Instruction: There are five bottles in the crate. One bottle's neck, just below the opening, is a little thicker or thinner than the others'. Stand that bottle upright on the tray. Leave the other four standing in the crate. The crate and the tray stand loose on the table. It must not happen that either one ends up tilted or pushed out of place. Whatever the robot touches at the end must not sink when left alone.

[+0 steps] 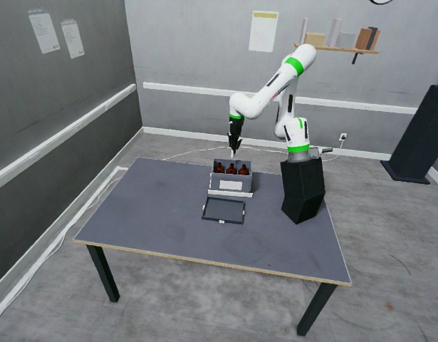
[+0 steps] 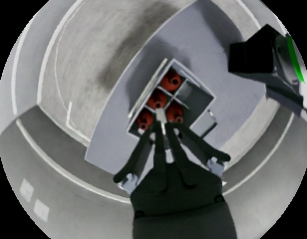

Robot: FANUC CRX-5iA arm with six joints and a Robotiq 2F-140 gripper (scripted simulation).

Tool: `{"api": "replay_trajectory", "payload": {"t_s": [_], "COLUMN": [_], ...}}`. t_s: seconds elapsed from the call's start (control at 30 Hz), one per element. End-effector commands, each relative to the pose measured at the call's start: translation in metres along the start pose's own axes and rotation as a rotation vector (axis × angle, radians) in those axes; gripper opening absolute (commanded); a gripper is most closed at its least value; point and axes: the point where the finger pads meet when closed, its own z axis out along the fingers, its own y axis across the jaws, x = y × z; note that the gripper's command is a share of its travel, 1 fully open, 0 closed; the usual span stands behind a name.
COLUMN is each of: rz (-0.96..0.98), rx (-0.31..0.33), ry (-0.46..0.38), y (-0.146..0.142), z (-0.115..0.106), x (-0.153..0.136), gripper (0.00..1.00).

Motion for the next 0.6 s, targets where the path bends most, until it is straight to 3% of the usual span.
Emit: {"api": "replay_trajectory", "payload": {"t_s": [0.0,0.27,0.57], "rz": [0.0,0.0,0.0], "rx": [0.001,0.001,0.001], "ry": [-0.001,-0.001,0.0], "y": [0.0,0.0,0.057], "z": [0.0,0.0,-0.001], "x": [0.0,-0.001,-0.063], "gripper": [0.1,0.1,0.1]}}
